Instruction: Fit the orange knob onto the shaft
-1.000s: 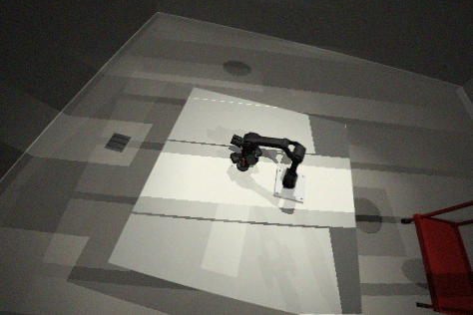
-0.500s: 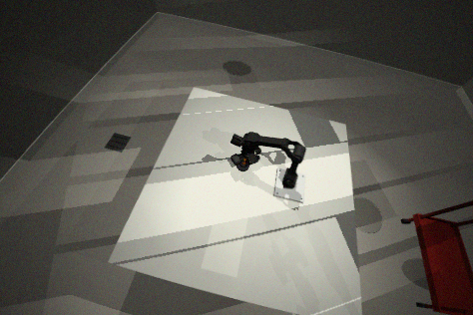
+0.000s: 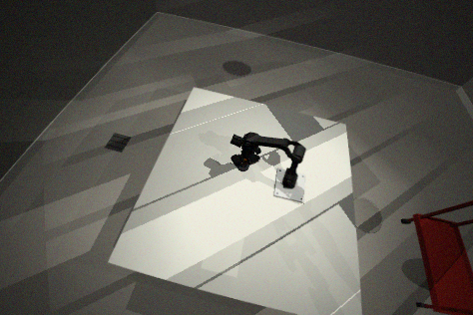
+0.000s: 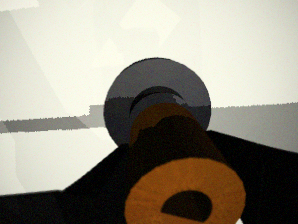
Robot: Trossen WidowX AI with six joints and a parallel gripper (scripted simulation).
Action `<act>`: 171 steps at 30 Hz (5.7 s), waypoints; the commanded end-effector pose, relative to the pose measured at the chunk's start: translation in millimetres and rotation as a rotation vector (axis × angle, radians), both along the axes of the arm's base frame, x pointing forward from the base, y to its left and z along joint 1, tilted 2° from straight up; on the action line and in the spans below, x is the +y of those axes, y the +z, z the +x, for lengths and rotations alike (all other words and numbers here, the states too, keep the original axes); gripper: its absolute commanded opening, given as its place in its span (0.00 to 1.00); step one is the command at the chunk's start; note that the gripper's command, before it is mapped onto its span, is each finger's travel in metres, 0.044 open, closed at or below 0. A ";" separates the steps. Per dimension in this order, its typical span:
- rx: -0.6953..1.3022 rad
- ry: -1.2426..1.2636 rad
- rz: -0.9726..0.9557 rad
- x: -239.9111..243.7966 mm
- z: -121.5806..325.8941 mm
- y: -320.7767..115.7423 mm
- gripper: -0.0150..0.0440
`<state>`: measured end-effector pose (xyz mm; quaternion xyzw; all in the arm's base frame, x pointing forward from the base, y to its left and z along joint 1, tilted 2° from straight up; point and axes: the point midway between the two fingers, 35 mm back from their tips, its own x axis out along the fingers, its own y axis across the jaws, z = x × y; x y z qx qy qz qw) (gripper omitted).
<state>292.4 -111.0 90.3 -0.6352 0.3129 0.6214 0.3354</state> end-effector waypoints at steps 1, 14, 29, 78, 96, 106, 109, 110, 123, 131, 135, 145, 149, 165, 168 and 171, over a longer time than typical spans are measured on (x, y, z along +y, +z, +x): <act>-0.001 0.003 -0.001 -0.4 0.5 -0.2 0.25; -0.001 0.003 -0.001 -0.4 0.6 -0.9 0.25; -0.005 0.212 -0.008 0.3 -0.6 2.9 0.25; -0.009 0.422 -0.015 0.1 0.4 1.6 0.25; -0.009 0.422 -0.015 -0.2 0.5 -0.2 0.25; -0.009 0.422 -0.015 -0.1 0.7 -0.9 0.25; -0.009 0.422 -0.015 -0.1 0.7 -0.9 0.25; -0.009 0.422 -0.015 -0.1 0.7 0.5 0.25; -0.003 0.105 -0.005 -0.1 -0.1 3.7 0.25; 0.008 -0.451 0.013 -0.3 -1.2 2.1 0.25; 0.013 -0.730 0.022 -0.7 -1.1 2.1 0.25; 0.025 -1.427 0.045 -1.6 0.9 3.5 0.25; 0.031 -1.706 0.054 -1.5 1.4 3.7 0.25; 0.046 -2.508 0.081 1.6 -2.7 -1.3 0.25; 0.046 -2.508 0.081 1.6 -2.9 -0.3 0.25; 0.046 -2.508 0.081 1.4 -2.8 0.9 0.25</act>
